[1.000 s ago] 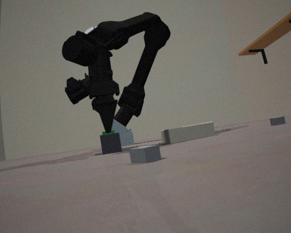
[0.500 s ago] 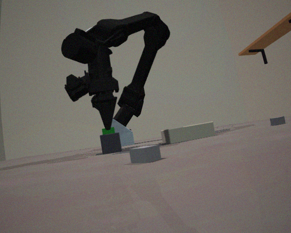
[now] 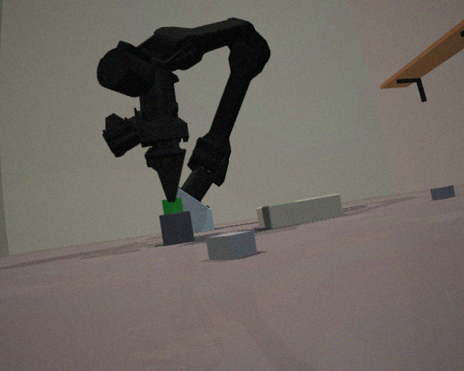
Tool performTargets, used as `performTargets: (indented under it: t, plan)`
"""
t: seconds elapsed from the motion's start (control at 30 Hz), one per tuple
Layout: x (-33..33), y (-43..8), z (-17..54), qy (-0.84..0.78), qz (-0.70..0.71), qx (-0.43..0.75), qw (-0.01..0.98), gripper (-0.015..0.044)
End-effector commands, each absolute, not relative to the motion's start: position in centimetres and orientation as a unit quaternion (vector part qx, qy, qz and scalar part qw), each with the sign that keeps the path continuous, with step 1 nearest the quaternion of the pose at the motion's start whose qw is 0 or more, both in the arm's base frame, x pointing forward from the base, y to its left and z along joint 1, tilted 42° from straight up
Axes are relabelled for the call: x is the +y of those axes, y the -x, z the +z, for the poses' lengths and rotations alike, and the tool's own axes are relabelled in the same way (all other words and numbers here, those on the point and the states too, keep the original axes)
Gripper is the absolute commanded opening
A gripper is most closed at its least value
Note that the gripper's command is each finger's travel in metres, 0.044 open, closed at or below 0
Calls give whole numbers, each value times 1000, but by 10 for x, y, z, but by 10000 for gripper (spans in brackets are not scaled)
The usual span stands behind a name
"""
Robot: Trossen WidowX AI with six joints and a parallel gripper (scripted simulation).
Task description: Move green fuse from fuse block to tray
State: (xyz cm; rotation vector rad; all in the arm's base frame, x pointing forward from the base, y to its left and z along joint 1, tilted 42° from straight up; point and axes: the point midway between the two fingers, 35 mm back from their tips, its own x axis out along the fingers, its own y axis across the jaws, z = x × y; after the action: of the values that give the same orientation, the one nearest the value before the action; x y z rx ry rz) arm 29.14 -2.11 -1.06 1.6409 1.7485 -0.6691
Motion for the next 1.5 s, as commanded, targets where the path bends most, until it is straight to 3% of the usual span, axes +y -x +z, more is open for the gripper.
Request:
performTargets:
  t: [0.0,1.47]
  plan:
    - [-24,-293,-8,-623,-254,664,325,0]
    - [-42,-294,19,-624,-255,664,324,0]
